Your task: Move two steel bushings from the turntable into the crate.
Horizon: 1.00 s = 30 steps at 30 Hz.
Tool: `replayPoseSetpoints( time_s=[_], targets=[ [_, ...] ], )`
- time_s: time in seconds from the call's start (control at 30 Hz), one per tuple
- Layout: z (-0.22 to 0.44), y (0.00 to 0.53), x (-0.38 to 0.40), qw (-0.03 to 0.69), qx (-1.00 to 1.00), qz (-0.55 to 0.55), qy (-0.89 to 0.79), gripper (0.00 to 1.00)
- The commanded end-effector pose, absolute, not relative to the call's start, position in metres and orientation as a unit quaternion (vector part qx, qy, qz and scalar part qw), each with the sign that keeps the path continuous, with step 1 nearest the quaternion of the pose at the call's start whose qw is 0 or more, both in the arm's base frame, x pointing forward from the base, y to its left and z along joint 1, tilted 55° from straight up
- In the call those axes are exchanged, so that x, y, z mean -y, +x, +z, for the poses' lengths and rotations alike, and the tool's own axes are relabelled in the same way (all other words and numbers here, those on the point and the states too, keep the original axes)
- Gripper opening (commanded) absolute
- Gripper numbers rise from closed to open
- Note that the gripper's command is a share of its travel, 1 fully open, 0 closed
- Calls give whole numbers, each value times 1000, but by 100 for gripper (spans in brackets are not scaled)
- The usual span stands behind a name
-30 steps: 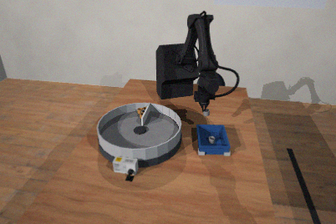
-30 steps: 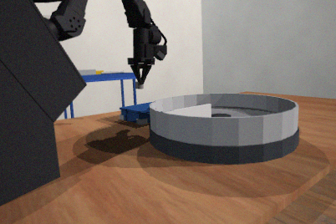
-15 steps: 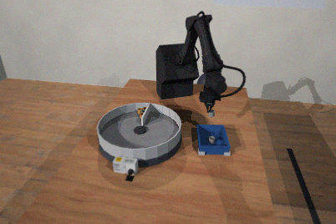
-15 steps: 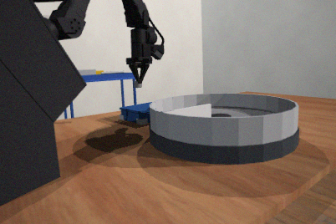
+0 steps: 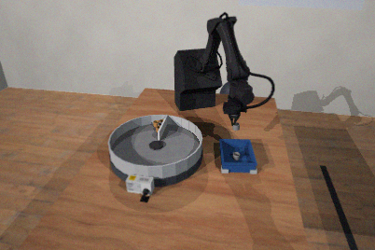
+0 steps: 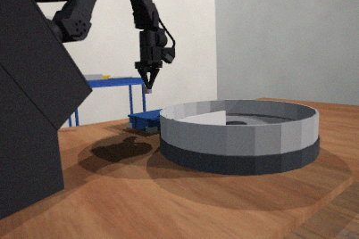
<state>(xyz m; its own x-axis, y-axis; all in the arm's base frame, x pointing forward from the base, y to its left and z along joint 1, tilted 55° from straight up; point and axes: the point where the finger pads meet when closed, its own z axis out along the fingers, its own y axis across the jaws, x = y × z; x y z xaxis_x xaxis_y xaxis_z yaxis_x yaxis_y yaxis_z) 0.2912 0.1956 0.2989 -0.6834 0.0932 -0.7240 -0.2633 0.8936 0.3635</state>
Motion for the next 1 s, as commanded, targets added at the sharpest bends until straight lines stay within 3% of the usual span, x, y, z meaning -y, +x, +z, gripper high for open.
replayPoseSetpoints(
  time_s=[0.0,0.97],
  targets=[
    [316,290,-196,409,-882,231,-45,0],
    [311,291,-199,402,-885,228,-45,0]
  ],
)
